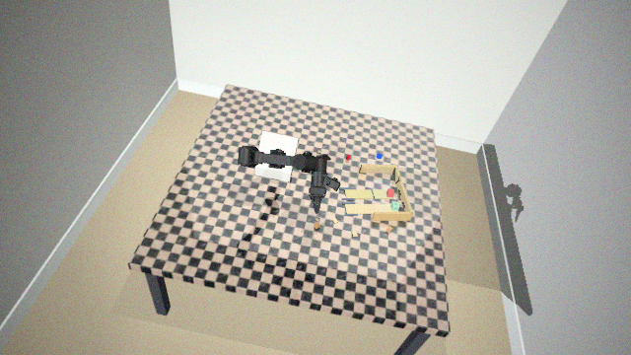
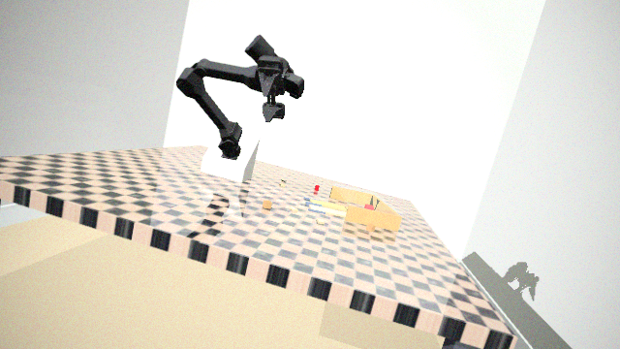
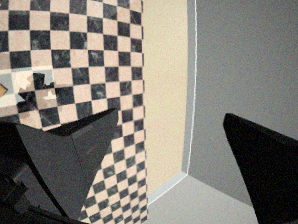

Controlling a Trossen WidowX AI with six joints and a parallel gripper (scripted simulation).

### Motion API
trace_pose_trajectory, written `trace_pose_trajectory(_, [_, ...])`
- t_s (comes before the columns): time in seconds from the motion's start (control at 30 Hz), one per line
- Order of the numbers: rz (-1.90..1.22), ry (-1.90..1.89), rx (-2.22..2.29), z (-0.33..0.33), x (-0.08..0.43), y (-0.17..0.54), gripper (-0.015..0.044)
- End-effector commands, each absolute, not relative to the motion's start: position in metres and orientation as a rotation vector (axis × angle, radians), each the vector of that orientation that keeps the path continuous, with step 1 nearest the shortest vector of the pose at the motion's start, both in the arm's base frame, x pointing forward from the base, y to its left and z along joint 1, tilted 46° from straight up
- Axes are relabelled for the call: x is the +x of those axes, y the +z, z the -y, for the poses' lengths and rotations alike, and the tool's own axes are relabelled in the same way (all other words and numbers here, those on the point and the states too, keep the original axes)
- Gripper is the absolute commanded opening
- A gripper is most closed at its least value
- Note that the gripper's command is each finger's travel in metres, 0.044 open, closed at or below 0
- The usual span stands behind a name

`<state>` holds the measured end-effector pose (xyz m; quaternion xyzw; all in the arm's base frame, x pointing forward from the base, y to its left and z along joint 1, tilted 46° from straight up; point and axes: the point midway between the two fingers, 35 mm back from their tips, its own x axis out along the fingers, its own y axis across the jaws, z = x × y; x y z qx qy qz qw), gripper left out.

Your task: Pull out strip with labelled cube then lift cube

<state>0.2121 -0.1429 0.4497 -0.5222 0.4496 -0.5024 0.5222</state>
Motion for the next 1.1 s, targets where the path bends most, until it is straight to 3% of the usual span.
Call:
trace_pose_trajectory(0.0, [-1.058,-1.201,-1.253,0.141,0.214,0.450,0.0400])
trace_pose_trajectory(0.3, [-0.664,-0.983,-1.227,0.079,0.308,0.372,0.0400])
trace_pose_trajectory(0.5, [-0.545,-0.805,-1.146,0.038,0.340,0.306,0.0400])
trace_pose_trajectory(0.8, [-0.491,-0.558,-0.977,-0.017,0.351,0.208,0.0400])
trace_pose_trajectory(1.07, [-0.549,-0.373,-0.788,-0.054,0.328,0.118,0.0400])
